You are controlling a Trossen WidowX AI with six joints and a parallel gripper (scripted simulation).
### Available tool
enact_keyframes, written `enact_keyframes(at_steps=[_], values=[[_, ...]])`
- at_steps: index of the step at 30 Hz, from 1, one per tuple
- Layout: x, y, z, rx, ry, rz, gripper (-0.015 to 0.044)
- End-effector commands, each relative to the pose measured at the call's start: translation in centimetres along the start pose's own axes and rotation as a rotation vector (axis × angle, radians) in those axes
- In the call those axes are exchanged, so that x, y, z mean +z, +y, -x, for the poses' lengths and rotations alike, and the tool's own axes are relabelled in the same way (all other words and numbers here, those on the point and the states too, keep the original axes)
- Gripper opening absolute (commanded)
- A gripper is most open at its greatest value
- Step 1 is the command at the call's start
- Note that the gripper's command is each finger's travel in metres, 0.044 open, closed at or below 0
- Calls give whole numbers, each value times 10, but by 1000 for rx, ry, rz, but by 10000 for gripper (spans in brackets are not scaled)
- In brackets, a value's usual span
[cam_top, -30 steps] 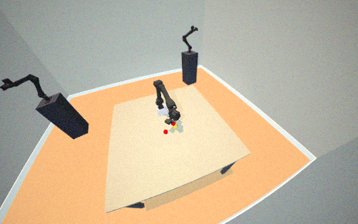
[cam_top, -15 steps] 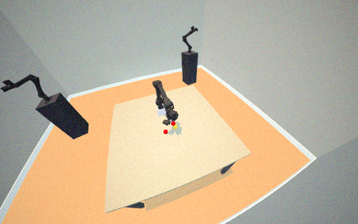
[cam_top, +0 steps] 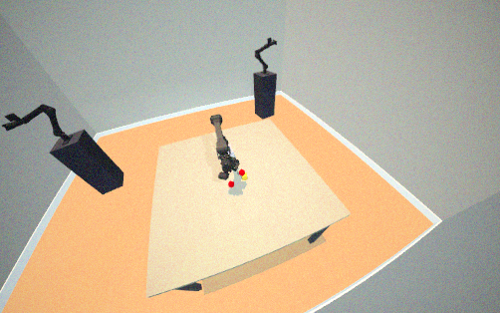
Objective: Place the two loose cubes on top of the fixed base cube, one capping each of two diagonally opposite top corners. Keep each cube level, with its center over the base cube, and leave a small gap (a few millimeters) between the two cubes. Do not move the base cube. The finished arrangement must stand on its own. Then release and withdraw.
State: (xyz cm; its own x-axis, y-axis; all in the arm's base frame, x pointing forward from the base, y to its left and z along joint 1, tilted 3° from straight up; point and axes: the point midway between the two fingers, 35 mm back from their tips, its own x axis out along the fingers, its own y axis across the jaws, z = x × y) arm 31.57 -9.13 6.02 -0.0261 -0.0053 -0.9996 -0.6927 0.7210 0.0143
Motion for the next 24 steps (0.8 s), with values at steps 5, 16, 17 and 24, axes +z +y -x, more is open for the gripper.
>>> enact_keyframes(at_steps=[5,16,17,24], values=[[-1,-2,-48,3,7,14,265],[-2,0,-78,3,7,14,265],[-2,0,-78,3,7,14,265],[-2,0,-84,3,7,14,265]])
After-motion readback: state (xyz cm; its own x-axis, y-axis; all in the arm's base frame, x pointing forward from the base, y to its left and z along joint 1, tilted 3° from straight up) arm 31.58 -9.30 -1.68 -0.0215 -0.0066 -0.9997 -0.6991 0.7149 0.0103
